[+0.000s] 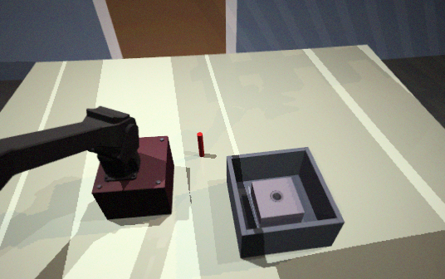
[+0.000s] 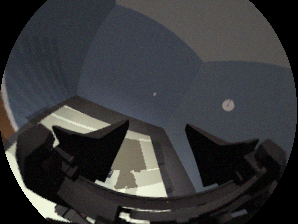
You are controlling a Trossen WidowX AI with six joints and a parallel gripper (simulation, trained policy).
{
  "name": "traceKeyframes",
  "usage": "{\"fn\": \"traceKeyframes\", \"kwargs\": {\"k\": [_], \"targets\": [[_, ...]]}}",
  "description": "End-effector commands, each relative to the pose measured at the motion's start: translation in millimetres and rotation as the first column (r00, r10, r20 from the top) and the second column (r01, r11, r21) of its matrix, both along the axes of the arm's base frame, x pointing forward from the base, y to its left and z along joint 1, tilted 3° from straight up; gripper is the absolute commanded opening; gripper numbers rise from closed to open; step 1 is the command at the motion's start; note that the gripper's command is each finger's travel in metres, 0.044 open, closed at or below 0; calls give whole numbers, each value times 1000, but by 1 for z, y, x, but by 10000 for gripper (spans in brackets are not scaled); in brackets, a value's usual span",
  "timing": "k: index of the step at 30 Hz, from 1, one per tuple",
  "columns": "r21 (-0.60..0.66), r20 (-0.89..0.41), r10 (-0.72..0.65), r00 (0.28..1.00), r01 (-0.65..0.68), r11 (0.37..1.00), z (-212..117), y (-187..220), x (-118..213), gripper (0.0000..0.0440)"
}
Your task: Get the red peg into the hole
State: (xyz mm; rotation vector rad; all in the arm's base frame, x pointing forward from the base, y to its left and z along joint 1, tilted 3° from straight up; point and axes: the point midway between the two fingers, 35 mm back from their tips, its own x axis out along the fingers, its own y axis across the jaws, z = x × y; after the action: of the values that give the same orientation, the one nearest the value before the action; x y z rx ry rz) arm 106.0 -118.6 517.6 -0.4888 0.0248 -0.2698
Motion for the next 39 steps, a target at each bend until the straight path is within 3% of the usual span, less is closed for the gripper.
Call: {"fn": "traceKeyframes", "kwargs": {"k": [1, 2, 8, 17, 29, 39], "targets": [[19, 6, 4, 1000, -4, 1000, -1, 3, 0, 420], [36, 11, 10, 1000, -11, 999, -3, 7, 1, 438], [120, -27, 94, 995, -90, 989, -24, 65, 23, 440], [269, -231, 148, 962, -83, 960, -93, 134, 72, 440], [448, -562, 162, 811, 134, 884, -203, 174, 103, 440], [463, -772, 138, 621, 400, 791, -279, 189, 98, 440]]}}
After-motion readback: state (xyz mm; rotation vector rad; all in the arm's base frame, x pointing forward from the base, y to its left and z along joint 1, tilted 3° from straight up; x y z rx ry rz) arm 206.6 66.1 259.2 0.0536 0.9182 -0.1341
